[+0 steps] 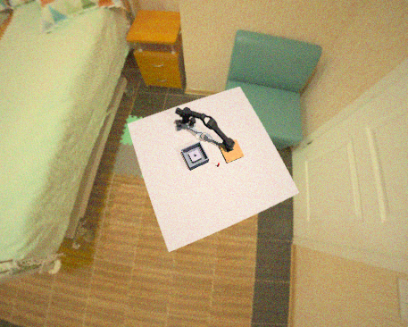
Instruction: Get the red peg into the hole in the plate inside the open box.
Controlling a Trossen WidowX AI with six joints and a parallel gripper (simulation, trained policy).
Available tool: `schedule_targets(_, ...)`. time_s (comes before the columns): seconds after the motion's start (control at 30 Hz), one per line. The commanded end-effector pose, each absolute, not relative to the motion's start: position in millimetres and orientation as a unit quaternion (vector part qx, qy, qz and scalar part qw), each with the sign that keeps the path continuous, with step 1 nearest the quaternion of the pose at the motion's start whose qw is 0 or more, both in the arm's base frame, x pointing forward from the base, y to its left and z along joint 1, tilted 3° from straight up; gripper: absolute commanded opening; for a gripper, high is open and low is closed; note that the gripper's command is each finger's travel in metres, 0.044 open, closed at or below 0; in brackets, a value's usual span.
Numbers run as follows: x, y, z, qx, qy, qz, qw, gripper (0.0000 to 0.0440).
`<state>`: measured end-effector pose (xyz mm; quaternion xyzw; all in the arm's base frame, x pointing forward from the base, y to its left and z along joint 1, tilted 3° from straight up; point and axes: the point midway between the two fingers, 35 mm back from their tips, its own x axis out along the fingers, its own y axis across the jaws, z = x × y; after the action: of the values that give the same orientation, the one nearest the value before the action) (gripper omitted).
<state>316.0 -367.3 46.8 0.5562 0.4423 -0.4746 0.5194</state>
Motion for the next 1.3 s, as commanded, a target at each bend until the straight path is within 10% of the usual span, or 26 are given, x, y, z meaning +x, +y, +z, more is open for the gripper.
schedule_targets(0.0,319.8,-362.3,52.0,0.549,0.448,-0.467,0.529,0.0423)
schedule_targets(0.6,386.5,-140.7,141.6,0.388,0.558,-0.34,0.65,0.044)
schedule_targets(1.27,280.4,58.2,172.4,0.299,0.638,-0.317,0.635,0.044)
